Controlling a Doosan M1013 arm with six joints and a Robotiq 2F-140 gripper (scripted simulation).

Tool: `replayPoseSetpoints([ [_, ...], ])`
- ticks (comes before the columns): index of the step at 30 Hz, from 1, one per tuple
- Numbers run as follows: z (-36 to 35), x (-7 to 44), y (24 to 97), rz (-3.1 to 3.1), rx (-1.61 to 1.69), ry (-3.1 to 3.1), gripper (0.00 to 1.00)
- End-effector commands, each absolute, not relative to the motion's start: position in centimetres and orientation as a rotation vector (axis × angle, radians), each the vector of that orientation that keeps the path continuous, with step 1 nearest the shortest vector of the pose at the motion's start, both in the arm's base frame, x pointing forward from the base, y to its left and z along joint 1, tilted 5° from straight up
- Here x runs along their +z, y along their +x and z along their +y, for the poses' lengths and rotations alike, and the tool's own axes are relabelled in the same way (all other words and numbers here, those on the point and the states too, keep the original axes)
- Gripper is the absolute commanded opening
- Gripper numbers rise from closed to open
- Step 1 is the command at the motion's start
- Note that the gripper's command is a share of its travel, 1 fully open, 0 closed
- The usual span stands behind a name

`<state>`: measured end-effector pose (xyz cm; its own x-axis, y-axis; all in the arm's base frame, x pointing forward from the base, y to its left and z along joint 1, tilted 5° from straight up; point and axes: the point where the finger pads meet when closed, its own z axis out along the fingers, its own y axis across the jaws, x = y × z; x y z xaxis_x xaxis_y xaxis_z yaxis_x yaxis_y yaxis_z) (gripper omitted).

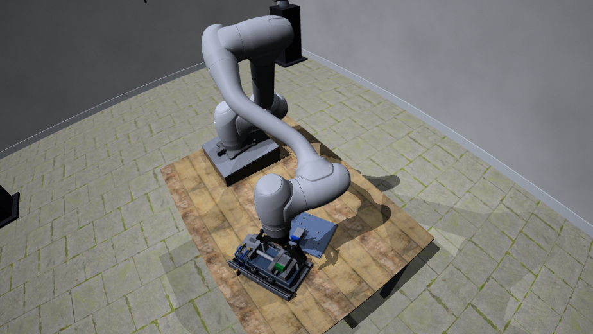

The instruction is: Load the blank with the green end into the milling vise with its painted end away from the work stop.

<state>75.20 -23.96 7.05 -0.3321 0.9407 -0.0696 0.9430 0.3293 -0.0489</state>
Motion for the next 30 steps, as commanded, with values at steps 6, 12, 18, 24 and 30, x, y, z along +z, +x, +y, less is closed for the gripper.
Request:
replayPoseSetpoints([
  [6, -23.9, 7.3, 75.2, 2.538, -0.125, 1.799, 1.00],
  [12, -23.8, 8.9, 75.2, 2.538, -0.125, 1.799, 1.00],
  [18, -23.6, 11.3, 75.3, 2.538, -0.125, 1.799, 1.00],
  [24, -23.5, 13.3, 75.3, 2.538, -0.125, 1.799, 1.00],
  [30, -23.4, 14.4, 75.4, 2.538, -0.124, 1.799, 1.00],
])
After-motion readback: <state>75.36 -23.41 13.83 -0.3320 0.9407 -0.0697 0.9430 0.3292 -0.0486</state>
